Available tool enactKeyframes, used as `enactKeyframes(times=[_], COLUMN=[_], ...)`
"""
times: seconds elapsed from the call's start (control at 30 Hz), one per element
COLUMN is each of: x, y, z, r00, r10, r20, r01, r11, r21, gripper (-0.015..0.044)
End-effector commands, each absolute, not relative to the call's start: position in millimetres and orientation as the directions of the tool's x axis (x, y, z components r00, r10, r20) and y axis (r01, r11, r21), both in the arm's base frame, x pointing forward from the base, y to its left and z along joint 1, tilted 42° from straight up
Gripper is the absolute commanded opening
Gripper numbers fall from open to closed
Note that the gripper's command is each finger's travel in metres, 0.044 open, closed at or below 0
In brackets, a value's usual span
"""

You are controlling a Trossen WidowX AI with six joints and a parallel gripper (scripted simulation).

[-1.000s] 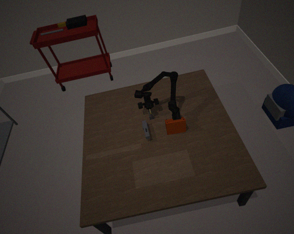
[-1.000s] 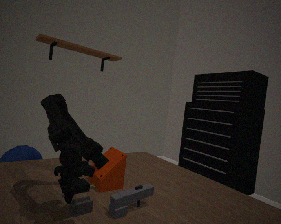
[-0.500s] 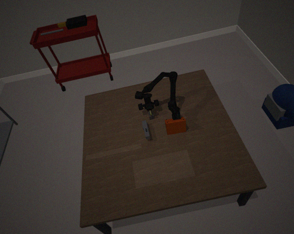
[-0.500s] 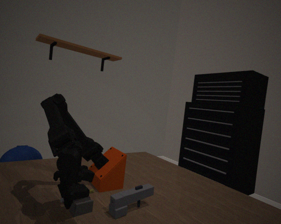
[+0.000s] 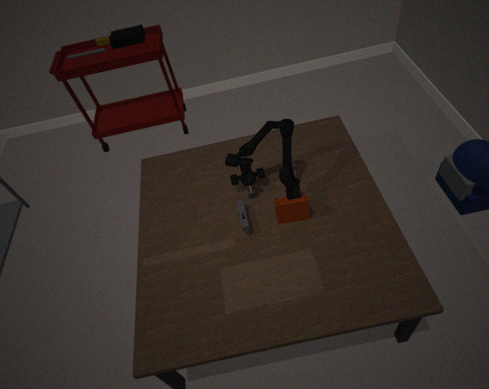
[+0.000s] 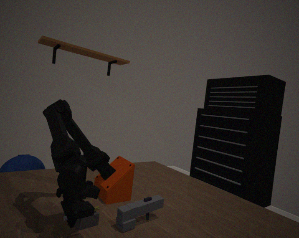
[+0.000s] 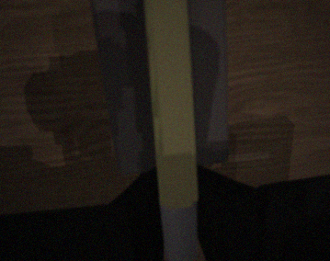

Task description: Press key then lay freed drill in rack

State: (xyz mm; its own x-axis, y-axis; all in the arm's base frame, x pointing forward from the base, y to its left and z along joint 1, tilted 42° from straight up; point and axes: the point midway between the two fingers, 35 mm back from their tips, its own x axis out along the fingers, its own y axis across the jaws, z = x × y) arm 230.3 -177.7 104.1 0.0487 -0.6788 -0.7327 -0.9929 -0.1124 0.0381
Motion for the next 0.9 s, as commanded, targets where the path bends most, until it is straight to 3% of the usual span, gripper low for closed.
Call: enactKeyframes(times=[0.0,0.57,0.87], x=[230,230,227], y=[-180,-178,-149], z=[100,103,131], r00=[0.050,0.048,0.050], r10=[-0.676,-0.679,-0.675], r20=[-0.735,-0.733,-0.737], r01=[-0.992,-0.993,-0.992], r11=[-0.117,-0.113,-0.118], r21=[0.041,0.040,0.041], gripper=[0.0000,0.0440,0.0440])
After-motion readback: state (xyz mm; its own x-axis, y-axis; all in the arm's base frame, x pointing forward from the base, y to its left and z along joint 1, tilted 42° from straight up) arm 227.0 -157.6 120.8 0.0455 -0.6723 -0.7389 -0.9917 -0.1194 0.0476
